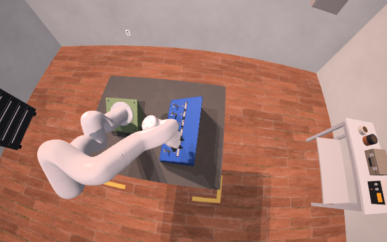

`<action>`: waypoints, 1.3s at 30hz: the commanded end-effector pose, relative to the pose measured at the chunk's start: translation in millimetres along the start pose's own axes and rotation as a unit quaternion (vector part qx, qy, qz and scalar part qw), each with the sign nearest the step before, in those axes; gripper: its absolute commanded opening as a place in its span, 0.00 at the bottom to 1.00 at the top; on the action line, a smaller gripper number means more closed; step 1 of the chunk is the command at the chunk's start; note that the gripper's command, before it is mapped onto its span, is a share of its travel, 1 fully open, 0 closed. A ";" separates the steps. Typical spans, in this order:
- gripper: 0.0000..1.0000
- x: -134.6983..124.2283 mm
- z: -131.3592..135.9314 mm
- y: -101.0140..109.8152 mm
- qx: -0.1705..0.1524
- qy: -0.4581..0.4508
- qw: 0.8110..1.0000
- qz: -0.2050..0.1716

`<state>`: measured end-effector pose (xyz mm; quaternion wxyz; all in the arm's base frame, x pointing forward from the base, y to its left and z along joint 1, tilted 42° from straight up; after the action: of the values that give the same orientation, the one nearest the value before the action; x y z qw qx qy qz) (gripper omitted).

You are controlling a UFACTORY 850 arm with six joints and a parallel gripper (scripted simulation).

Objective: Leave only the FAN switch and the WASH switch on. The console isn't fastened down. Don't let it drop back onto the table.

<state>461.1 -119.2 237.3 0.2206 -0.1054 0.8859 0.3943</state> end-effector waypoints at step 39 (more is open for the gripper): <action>0.00 114.5 -51.3 67.8 0.002 0.000 1.000 -0.002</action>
<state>371.3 -99.3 267.2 0.2204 -0.1034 0.8873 0.3917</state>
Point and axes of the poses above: the point where the finger pads meet when closed, its own y axis back along the fingers, its own z axis across the jaws, x = y × z, the point moved 3 cm from there along y, back along the fingers, and after that the axes turned 11 degrees about -y, right-handed, at the moved point
